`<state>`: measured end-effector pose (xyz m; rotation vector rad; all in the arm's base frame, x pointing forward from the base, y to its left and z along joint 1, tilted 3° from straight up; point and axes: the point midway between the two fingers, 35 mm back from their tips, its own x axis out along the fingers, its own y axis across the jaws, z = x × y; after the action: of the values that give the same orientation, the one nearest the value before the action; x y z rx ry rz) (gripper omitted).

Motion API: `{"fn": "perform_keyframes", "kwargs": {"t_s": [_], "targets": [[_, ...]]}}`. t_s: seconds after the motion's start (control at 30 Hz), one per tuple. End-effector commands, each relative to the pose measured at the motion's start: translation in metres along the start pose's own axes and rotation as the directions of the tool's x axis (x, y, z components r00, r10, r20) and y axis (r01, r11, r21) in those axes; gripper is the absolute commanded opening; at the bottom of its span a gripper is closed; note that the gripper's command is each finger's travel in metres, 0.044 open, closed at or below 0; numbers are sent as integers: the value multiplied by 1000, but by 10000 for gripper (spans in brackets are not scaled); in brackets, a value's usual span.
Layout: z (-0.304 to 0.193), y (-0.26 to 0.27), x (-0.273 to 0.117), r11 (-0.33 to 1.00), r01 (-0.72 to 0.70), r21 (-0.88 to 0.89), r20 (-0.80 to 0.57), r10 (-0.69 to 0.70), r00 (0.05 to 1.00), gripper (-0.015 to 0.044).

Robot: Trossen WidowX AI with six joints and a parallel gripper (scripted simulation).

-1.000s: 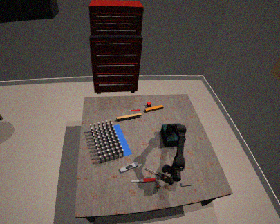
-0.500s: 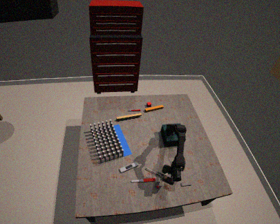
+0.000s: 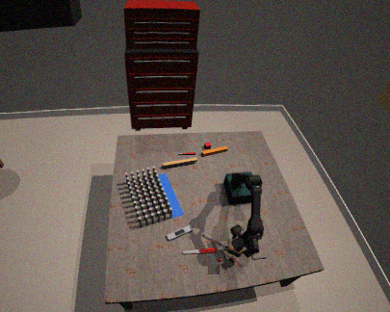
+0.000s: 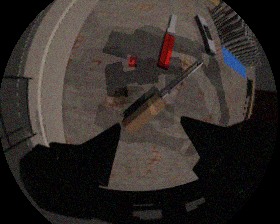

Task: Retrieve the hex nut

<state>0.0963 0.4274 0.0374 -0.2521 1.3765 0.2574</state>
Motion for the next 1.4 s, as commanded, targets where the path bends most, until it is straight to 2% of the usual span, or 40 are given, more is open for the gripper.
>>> {"fn": "perform_keyframes", "kwargs": {"t_s": [0.0,0.3,0.53,0.63,1.27,1.37], "targets": [[-5,1,-1,590,181,-787,148,-104,984,440],[-8,4,-5,75,256,-964,244,-147,959,440],[-9,6,-9,-346,241,-907,314,-171,934,440],[-10,7,-10,-487,211,-848,332,-176,927,440],[-10,7,-10,-497,209,-843,334,-177,926,440],[-10,7,-10,-497,209,-843,334,-177,926,361]]}}
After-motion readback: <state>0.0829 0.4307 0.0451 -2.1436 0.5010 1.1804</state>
